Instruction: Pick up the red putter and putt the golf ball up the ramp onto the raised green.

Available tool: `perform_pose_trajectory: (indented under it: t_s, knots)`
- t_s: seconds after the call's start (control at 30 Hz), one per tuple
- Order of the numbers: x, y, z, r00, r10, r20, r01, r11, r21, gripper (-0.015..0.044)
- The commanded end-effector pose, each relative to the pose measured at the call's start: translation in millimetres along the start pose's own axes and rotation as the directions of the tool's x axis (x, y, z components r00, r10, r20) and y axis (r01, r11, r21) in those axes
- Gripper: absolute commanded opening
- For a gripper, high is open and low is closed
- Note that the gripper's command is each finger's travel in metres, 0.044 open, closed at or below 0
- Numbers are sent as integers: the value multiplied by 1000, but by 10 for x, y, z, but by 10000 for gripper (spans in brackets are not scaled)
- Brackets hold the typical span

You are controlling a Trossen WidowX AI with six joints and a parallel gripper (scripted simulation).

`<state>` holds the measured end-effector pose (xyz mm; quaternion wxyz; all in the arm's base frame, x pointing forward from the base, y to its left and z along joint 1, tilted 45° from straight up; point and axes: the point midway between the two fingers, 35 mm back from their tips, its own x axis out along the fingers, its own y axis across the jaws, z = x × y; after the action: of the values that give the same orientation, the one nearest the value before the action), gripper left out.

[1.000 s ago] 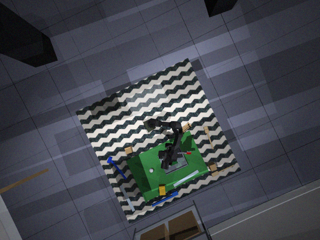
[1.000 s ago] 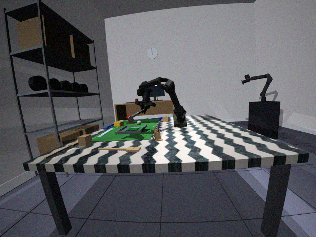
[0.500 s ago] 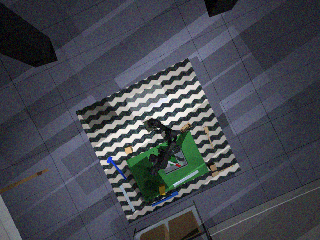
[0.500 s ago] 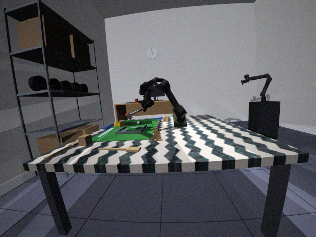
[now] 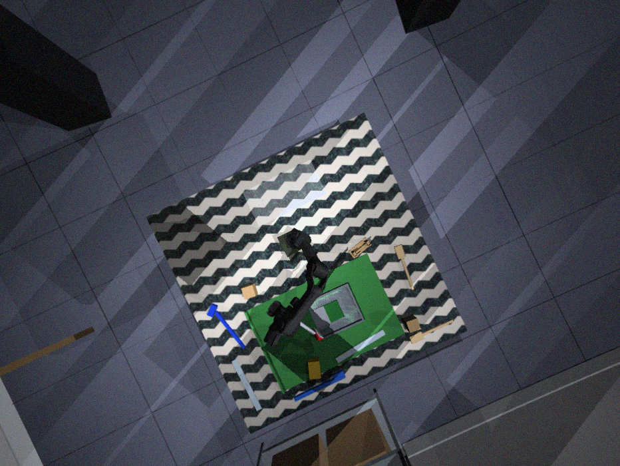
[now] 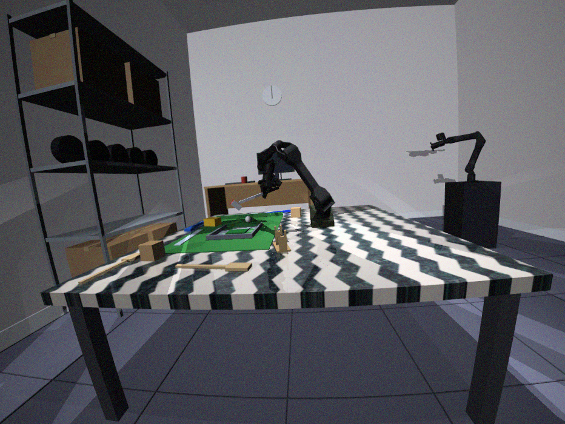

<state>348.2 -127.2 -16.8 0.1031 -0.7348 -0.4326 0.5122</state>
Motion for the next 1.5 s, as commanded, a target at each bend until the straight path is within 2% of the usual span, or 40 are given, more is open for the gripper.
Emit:
perform_pose_trajectory:
  t_s: [0.0,0.47,0.7,1.07,1.47]
  knots:
    - [-37,252,200,1000,23,2,-24,994,105,0]
    - [26,831,878,998,46,30,-55,908,416,0]
    - [46,837,892,998,46,31,-55,906,420,0]
    - [393,817,977,999,46,30,-54,906,419,0]
    - [530,811,1010,999,46,29,-54,906,419,0]
